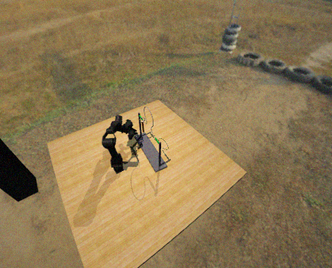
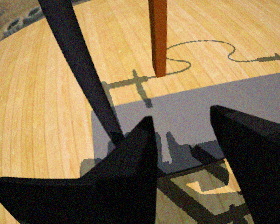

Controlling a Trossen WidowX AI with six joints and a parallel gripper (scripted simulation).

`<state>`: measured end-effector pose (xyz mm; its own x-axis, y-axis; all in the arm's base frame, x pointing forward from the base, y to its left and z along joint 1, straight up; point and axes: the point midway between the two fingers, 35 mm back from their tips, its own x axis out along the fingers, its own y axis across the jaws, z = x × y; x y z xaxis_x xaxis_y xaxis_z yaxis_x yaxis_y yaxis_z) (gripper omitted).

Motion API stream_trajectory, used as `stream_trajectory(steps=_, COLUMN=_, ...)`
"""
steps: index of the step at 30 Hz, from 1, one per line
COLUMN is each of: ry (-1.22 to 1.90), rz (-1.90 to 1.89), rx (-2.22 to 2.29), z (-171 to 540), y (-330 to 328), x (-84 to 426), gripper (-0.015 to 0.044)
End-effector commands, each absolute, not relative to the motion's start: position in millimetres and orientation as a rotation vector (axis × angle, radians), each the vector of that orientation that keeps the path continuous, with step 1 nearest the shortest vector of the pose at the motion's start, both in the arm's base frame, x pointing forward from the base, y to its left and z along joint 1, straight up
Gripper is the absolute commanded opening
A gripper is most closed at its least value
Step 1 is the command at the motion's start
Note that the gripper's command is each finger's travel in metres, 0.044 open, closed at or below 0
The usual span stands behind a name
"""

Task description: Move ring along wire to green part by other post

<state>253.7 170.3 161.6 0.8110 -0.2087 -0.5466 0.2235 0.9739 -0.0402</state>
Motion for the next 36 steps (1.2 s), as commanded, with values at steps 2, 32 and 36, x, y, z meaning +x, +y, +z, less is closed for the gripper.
stream_trajectory(steps=2, ry=0.572, rz=-0.232, rx=0.037, z=174.5, y=173.2, x=238.8, gripper=0.0160)
stream_trajectory(steps=32, ry=0.572, rz=-0.227, rx=0.033, z=205.1, y=183.4, x=193.1, gripper=0.0423)
stream_trajectory(steps=36, ry=0.572, rz=-0.227, rx=0.033, z=205.1, y=183.4, x=193.1, gripper=0.0440)
